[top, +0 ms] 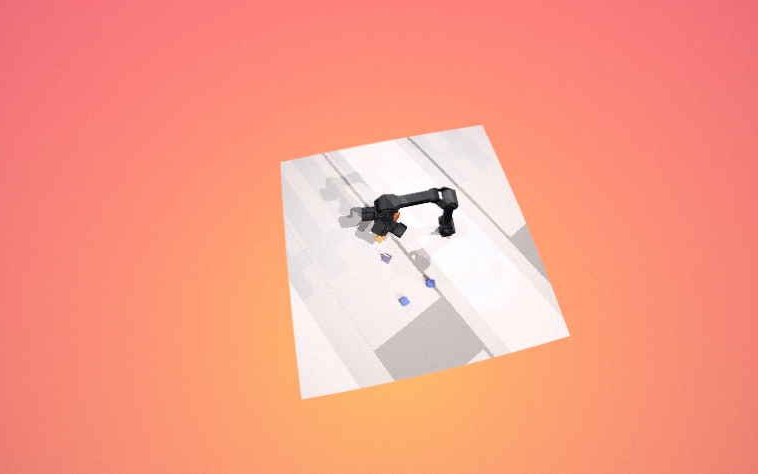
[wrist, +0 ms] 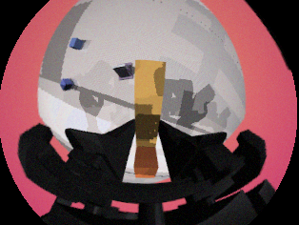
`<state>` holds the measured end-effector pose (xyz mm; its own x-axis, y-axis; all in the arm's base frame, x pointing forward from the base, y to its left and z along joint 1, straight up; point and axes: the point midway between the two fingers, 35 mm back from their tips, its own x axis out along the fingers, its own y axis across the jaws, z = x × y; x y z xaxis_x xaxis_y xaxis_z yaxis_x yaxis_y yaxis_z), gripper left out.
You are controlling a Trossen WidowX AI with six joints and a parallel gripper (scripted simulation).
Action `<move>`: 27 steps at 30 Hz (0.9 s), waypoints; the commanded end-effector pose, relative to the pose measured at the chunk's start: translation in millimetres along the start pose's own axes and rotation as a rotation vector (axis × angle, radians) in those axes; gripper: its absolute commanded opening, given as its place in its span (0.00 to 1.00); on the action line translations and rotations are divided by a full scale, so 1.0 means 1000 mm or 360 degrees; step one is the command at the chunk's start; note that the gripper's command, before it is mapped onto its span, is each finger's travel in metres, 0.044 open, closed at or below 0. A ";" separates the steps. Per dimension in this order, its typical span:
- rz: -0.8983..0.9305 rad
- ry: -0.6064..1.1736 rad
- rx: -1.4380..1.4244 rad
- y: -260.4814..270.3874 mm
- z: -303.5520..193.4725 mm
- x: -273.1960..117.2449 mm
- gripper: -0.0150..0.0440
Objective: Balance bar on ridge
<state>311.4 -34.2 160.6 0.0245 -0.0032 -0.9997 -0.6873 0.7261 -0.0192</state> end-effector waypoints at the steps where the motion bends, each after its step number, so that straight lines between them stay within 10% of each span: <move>1: -0.0001 -0.0004 -0.0013 0.003 0.013 -0.001 0.25; 27: 0.0004 -0.0016 -0.0163 0.048 0.098 0.003 0.25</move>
<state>347.8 57.8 157.7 0.0273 0.0041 -0.9996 -0.7550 0.6555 -0.0179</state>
